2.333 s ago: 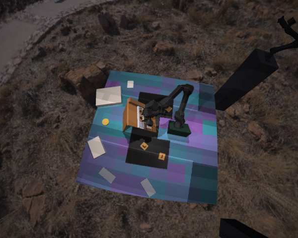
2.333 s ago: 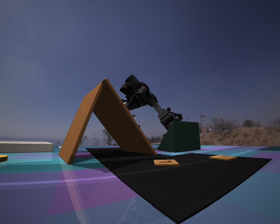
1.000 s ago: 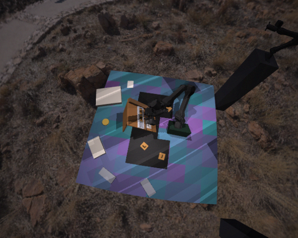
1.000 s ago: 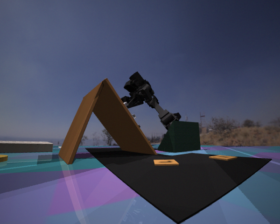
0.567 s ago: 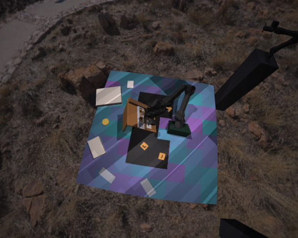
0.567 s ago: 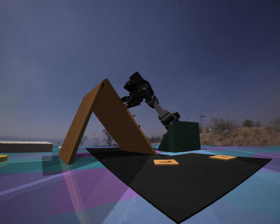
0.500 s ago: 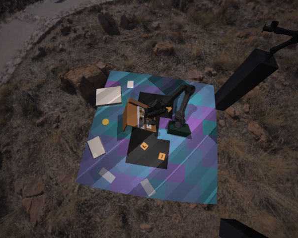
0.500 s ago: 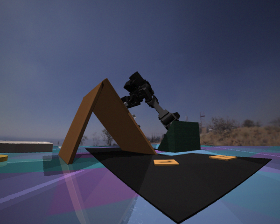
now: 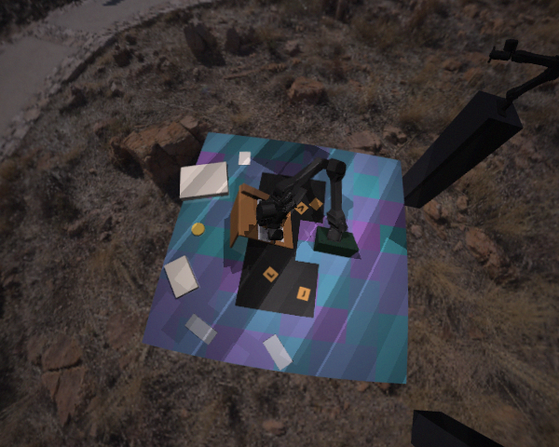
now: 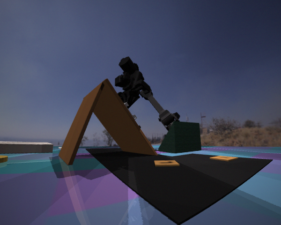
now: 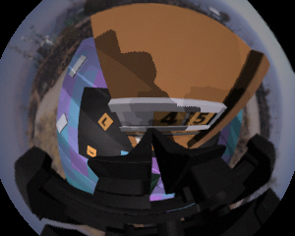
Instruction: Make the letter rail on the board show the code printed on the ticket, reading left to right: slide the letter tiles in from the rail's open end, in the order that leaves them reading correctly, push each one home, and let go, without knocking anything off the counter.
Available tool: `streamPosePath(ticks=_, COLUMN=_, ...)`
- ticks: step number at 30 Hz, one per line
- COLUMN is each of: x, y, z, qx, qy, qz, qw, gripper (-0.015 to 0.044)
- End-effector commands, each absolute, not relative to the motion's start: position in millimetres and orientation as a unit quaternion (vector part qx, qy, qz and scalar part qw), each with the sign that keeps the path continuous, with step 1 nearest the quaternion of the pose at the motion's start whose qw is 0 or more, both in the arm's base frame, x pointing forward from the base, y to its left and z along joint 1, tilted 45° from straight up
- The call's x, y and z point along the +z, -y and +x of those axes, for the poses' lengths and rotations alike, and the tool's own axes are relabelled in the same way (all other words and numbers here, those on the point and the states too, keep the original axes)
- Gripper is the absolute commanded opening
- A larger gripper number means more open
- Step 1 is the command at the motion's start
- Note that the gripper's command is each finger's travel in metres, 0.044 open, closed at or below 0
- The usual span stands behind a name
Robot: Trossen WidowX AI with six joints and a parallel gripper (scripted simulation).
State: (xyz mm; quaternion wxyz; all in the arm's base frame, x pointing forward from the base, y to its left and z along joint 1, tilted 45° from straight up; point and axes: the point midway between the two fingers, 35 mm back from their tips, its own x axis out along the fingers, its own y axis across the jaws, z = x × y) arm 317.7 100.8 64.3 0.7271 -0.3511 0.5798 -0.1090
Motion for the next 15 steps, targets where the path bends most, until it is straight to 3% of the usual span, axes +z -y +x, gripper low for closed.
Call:
streamPosePath(ticks=1, x=62.7, y=-105.2, z=318.6, qx=-0.155, qy=-0.630, qz=-0.348, qw=0.677, gripper=0.0000)
streamPosePath(ticks=15, x=60.8, y=-105.1, z=320.8, qx=-0.173, qy=-0.644, qz=-0.349, qw=0.658, gripper=0.0000)
